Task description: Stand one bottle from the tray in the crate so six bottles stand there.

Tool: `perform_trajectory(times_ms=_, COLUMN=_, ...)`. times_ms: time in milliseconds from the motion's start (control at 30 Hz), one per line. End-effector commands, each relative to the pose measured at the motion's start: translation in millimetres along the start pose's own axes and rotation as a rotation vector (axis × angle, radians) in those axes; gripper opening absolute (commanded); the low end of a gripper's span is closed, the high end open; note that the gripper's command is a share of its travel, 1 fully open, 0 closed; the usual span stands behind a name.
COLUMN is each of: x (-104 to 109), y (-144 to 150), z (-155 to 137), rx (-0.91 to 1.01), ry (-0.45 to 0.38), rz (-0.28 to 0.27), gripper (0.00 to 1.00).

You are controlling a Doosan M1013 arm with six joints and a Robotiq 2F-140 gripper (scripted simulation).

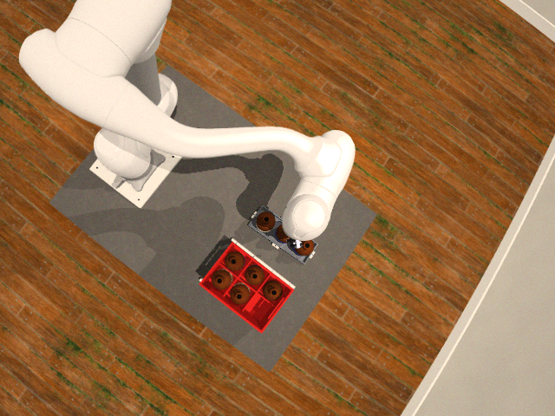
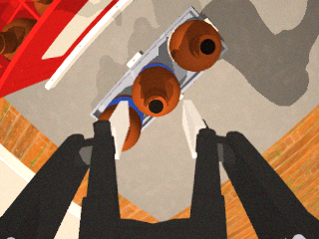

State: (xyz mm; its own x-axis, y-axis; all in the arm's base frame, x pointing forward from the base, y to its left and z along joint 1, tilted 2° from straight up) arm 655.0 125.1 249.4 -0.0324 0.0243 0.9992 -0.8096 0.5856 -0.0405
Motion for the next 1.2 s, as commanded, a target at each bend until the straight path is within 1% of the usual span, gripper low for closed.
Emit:
perform_trajectory(times_ms=0, x=0.1, y=0.0, z=0.0, rx=0.000, ry=0.000, rz=0.000, gripper=0.38)
perform_trajectory(times_ms=567, x=-1.8, y=0.0, z=0.0, rx=0.000, ry=0.000, rz=0.000, gripper=0.38)
perform_trajectory(times_ms=1167, x=-16.7, y=0.0, z=0.0, rx=0.000, ry=0.000, rz=0.000, gripper=0.38)
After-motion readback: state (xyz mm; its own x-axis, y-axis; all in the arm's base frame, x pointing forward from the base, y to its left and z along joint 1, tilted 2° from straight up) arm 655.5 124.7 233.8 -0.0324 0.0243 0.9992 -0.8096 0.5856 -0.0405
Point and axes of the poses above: the point where the finger pads meet when closed, its own x axis back along the fingers, its own y axis across the jaws, z = x × y, the point moved 4 cm from there along x, back along the fingers, and after that the axes turned 8 degrees about x, right-handed, at the moved point
